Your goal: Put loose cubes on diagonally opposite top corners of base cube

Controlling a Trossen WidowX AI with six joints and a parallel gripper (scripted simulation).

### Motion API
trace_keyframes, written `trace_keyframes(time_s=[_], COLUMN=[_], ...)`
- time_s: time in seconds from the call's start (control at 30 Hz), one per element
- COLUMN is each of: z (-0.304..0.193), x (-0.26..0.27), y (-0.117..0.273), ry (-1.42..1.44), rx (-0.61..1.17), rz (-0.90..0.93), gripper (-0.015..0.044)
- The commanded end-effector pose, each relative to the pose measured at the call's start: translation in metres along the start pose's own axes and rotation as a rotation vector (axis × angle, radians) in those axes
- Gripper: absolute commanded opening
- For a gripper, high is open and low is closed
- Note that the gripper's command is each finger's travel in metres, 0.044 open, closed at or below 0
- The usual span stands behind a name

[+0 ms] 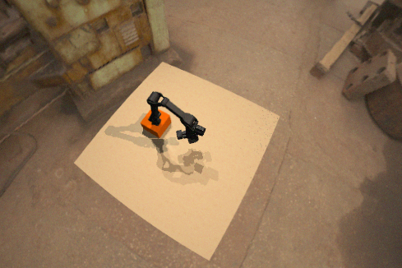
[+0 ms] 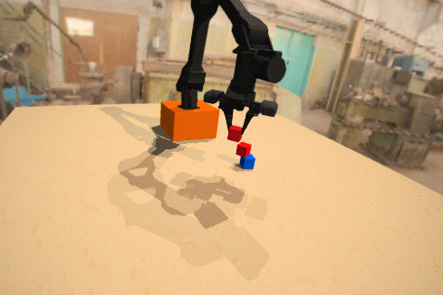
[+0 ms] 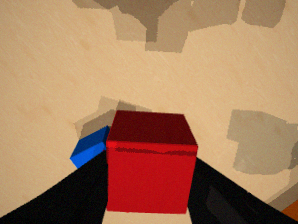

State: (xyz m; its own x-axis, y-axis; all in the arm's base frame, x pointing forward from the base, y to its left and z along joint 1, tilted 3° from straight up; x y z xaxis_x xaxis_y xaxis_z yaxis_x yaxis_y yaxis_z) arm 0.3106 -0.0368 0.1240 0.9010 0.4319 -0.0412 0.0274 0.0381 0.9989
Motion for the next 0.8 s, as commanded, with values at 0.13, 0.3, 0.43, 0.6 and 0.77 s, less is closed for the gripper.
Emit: trace_keyframes(time_s=[0.13,0.3,0.43,0.6,0.77], z=[-0.014,-0.024,-0.033,-0.044,-0.055], x=[0.016,0.024,0.030,0.038,0.045], y=[0.000,-0.001,-0.002,-0.003,-0.004], ry=[0.343,0.556,0.727,0.940,1.154], rx=[-0.004,-0.004,-0.005,-0.005,-0.006], rz=[0.009,0.010,0.010,0.011,0.011], gripper=[0.0105,0.0105,0.0105,0.0105,0.0105])
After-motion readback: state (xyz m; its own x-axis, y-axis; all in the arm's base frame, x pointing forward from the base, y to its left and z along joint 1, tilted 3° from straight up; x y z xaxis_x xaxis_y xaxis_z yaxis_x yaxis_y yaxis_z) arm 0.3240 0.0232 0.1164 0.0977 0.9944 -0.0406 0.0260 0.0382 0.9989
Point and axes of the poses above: the point midway between the two fingers, 35 mm back from their tips, its own y axis back along the fingers, its own x axis across the jaws, z = x × y, the point moved 8 cm from there along y, back along the fingers, and after that the axes turned 7 degrees about -y, right-handed, at the moved point
